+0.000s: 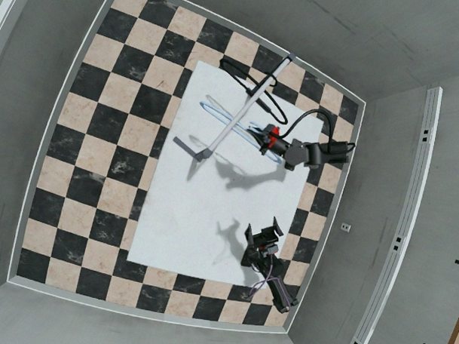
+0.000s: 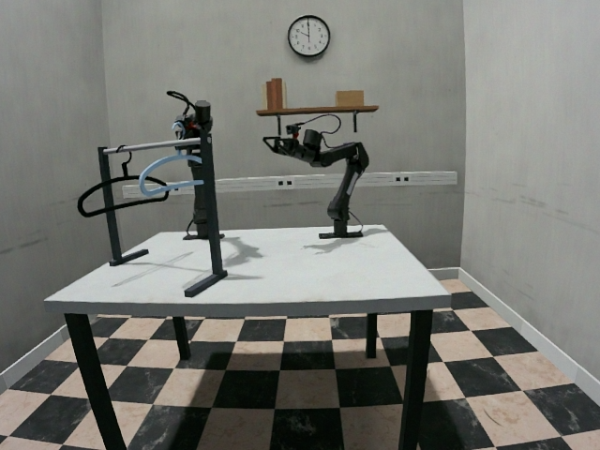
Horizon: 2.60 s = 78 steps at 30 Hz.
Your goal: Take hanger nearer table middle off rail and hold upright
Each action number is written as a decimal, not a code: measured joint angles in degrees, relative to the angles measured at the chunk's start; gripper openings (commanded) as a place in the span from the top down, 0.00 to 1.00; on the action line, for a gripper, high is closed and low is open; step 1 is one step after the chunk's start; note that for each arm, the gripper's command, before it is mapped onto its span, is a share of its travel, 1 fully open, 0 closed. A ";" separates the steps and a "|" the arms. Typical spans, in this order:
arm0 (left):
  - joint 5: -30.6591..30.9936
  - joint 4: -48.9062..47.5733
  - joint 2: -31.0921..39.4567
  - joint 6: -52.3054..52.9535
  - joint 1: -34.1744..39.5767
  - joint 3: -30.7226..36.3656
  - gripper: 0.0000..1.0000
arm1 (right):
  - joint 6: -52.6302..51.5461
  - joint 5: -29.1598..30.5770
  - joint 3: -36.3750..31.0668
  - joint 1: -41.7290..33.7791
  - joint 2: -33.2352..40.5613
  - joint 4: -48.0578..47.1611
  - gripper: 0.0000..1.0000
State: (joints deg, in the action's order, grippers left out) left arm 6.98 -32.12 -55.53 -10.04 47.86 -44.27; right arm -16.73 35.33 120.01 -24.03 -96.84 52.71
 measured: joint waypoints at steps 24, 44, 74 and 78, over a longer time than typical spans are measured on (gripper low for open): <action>0.00 0.00 0.00 0.00 0.00 0.00 0.00 | -10.95 14.51 -6.32 -14.38 9.27 9.29 1.00; 1.79 3.26 0.04 -0.26 -0.24 0.02 0.00 | -13.84 17.64 -6.32 -15.12 8.98 10.75 1.00; 7.08 14.67 3.02 -0.42 -3.30 -2.86 0.00 | -13.88 17.66 -6.32 -15.15 8.98 10.84 1.00; 7.08 14.69 3.02 -0.42 -3.30 -2.86 0.00 | -13.88 17.66 -6.32 -15.15 8.98 10.84 1.00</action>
State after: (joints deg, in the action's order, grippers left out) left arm 14.06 -17.43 -52.51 -10.46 44.56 -47.13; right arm -30.61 52.99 113.69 -39.18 -87.85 63.55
